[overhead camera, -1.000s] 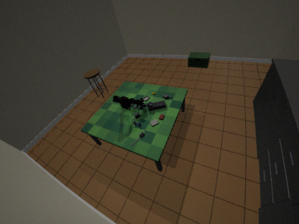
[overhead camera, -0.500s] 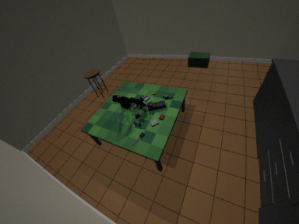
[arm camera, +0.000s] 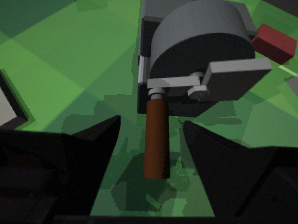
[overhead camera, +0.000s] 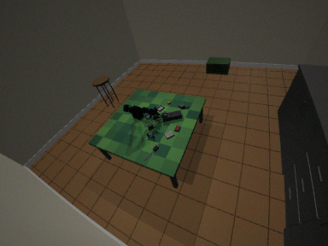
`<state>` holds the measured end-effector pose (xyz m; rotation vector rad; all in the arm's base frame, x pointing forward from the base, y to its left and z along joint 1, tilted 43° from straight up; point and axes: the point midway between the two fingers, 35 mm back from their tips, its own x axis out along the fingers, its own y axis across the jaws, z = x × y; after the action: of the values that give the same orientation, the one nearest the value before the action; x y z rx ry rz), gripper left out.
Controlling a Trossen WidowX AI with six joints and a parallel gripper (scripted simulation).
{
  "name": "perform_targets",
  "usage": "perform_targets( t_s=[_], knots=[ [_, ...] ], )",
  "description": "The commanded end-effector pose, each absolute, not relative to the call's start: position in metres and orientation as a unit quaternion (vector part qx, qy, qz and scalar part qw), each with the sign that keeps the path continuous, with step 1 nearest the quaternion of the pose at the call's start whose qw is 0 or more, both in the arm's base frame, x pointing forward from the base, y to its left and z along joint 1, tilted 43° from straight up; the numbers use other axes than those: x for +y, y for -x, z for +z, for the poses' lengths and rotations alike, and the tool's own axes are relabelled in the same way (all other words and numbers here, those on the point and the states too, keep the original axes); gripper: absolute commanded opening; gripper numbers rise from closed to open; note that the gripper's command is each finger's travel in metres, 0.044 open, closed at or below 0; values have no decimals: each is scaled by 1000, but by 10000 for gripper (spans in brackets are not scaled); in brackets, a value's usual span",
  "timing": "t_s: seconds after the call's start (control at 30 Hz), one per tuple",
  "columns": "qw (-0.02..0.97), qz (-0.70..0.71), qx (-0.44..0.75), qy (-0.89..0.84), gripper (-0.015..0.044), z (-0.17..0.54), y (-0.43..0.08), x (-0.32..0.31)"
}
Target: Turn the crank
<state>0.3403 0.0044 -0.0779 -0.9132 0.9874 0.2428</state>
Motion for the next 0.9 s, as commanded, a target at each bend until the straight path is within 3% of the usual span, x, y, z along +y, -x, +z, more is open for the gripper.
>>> perform_targets(
  t_s=[0.0, 0.07, 0.6, 0.87],
  knots=[
    [775, 113, 456, 423, 394, -78, -340, 4],
    [775, 113, 456, 423, 440, -78, -340, 4],
    [776, 113, 456, 421, 440, -37, -344, 44],
    [776, 119, 456, 420, 440, 14, -348, 96]
  ],
)
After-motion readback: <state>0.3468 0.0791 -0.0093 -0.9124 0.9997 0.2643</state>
